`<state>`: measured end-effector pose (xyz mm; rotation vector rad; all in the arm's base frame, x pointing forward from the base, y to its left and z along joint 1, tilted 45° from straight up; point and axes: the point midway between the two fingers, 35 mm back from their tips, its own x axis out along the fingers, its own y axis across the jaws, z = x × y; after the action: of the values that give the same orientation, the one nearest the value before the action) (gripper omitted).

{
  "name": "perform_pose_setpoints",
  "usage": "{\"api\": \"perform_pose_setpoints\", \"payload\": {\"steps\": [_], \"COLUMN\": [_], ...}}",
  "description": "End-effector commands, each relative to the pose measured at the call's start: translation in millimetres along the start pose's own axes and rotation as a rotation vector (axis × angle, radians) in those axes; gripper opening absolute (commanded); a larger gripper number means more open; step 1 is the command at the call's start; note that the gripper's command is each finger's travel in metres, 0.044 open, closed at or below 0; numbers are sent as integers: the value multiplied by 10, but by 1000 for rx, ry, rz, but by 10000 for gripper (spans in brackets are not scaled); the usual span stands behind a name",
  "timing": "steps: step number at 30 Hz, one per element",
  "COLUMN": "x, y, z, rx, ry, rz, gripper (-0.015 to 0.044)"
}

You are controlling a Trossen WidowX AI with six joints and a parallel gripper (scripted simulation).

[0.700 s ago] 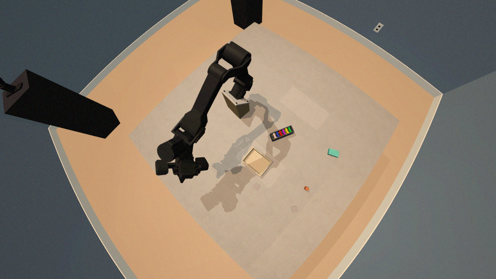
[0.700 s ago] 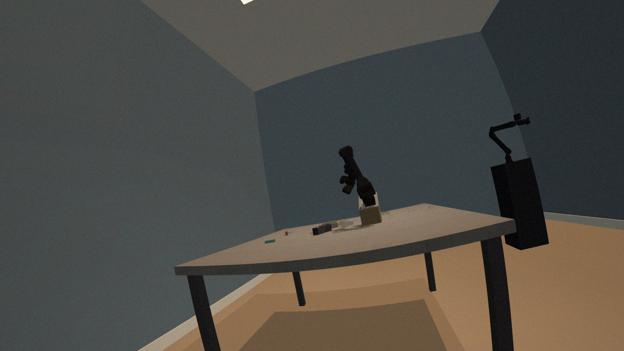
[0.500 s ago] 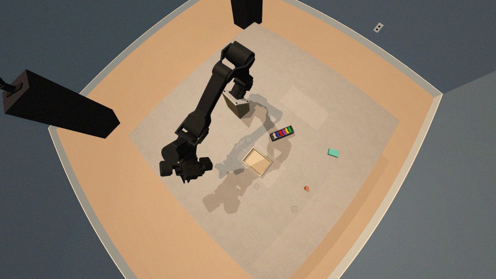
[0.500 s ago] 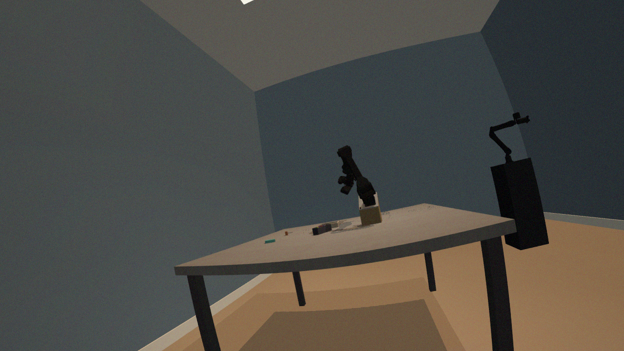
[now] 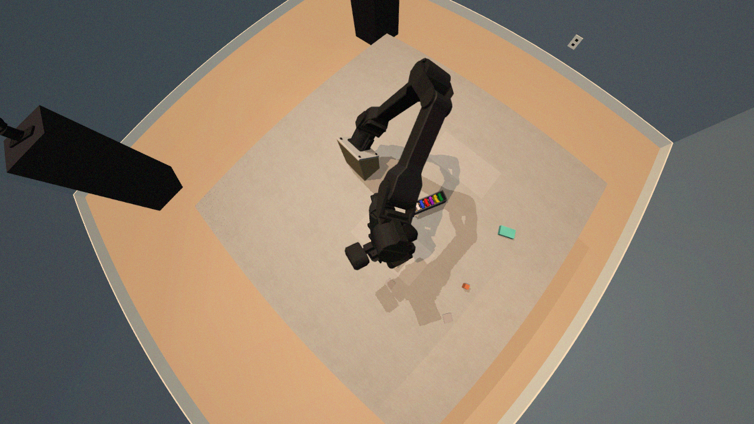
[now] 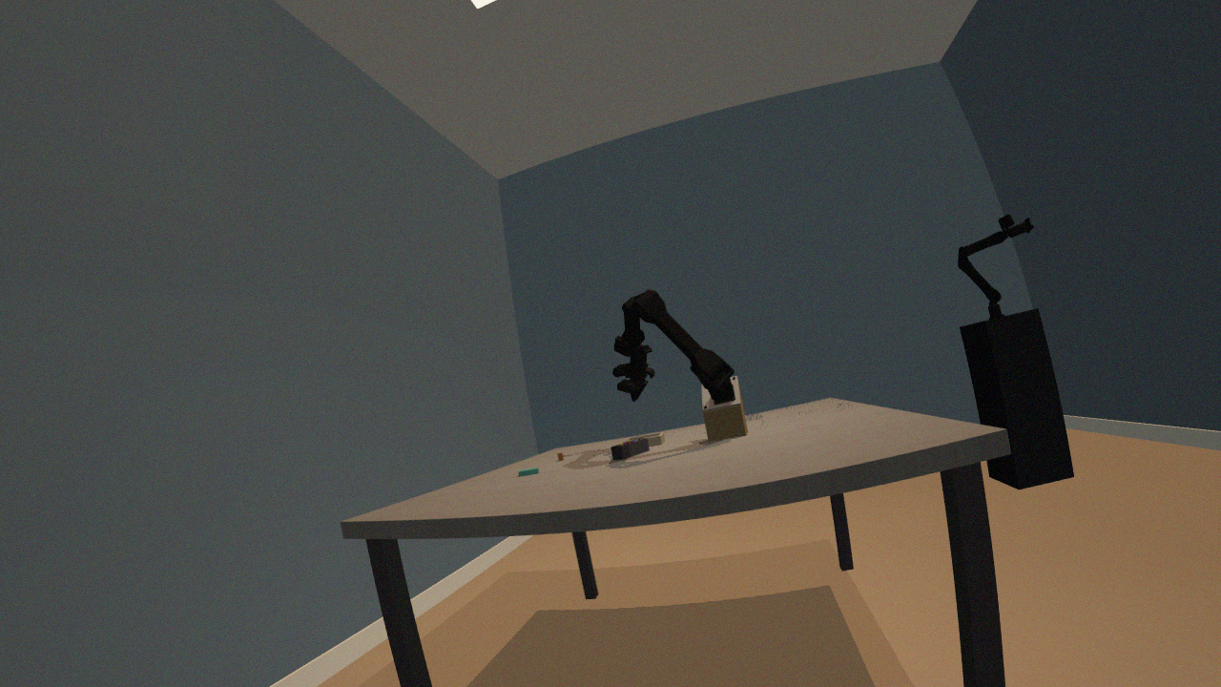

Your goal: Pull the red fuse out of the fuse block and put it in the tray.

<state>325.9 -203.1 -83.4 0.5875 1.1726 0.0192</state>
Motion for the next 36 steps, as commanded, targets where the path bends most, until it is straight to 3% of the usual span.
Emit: {"api": "perform_pose_setpoints", "payload": {"steps": [1,9,13,36], "x": [5,-173,-306,-176], "y": [673,2015,2444,2487], "z": [-104,-577,-882,-961], "rx": [41,134,177,179], "ry": [98,357,479,485], "rz": [101,248,278,279], "gripper": [68,68,68,68]}}
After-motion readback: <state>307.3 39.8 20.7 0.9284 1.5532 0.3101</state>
